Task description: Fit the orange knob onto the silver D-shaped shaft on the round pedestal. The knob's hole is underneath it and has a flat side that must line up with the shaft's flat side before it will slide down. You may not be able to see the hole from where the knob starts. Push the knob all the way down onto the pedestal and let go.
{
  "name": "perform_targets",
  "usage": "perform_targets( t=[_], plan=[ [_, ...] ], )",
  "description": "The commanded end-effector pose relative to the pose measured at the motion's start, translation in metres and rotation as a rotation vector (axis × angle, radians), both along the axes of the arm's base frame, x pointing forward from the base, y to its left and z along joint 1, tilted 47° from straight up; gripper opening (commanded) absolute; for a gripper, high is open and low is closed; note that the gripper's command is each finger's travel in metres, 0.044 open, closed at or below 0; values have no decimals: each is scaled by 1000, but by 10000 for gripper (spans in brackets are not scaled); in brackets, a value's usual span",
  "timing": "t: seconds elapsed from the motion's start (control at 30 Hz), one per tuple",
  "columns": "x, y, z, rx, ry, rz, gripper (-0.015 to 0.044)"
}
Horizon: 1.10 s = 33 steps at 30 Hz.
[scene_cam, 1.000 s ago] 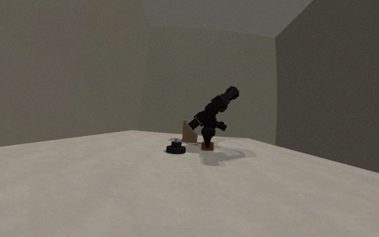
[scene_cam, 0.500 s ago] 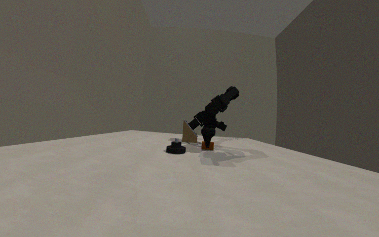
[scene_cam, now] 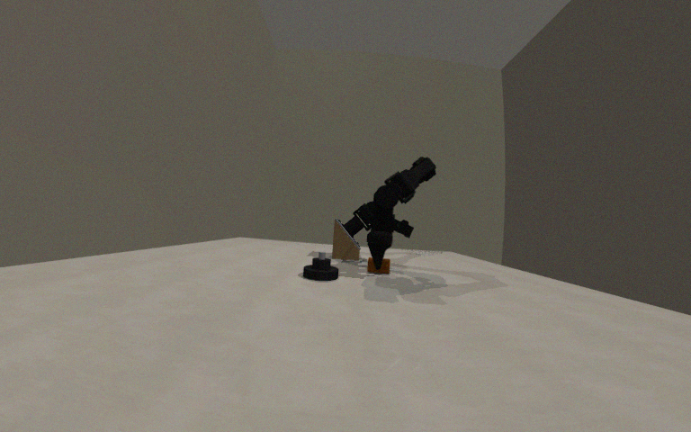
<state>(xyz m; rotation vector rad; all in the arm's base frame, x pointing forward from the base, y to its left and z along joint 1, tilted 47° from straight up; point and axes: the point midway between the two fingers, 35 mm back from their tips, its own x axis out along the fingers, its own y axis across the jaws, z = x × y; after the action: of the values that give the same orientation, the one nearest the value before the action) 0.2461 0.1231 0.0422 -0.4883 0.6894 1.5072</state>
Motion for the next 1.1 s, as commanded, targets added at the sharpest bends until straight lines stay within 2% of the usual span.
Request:
perform_targets(
  t=[0.0,0.1,0.5,0.7,1.07],
  plan=[
    [5,-25,21,-5,-10,-6,440],
    [5,-41,37,-2,-10,-6,440],
    [5,-41,37,-5,2,-16,440],
    [5,-40,39,-90,361,-348,440],
    [5,-37,42,-251,1031,-1106,440]
  ],
)
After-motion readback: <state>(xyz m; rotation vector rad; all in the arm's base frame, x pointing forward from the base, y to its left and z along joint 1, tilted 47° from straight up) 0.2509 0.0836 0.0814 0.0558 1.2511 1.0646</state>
